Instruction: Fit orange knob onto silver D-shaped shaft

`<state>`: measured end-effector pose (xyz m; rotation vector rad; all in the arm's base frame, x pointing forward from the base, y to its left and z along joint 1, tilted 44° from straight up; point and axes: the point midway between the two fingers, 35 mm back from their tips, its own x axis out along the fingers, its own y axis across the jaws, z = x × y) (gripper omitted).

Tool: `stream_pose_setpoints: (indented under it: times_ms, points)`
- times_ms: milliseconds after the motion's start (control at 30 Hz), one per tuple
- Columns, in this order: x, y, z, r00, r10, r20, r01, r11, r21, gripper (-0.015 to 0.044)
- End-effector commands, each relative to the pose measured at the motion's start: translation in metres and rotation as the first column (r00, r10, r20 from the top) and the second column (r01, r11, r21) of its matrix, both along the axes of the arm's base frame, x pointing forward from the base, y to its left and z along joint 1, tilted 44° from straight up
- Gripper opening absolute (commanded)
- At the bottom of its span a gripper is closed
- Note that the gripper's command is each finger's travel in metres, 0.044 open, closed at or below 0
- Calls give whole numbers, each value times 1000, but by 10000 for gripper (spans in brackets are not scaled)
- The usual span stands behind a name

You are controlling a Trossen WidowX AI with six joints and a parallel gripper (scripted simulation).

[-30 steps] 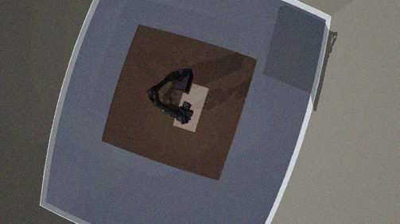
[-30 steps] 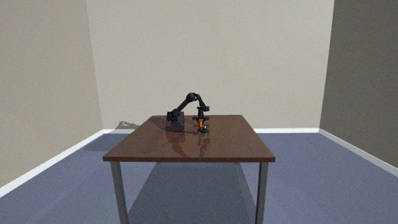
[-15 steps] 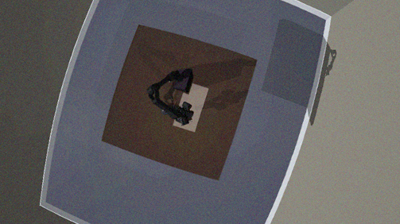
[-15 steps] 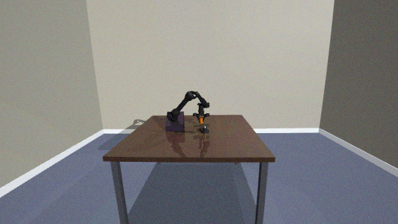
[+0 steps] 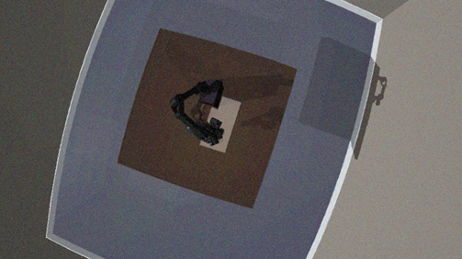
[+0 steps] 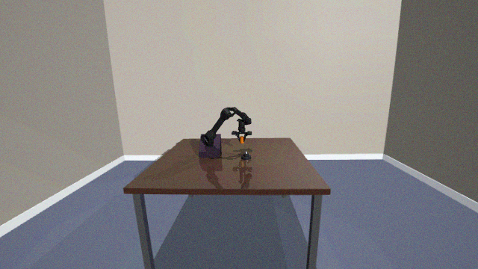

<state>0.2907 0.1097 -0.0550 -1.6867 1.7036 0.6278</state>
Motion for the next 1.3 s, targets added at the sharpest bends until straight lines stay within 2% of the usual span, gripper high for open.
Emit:
stream_pose_setpoints:
  times_ms: [0, 533, 1267]
  points:
    - [1, 15, 14, 1000, -2, 14, 1, 1000, 12, 0]
    - [-4, 34, 38, 1000, -3, 13, 3, 1000, 10, 0]
    - [25, -19, 68, 1000, 4, 11, -4, 1000, 30, 0]
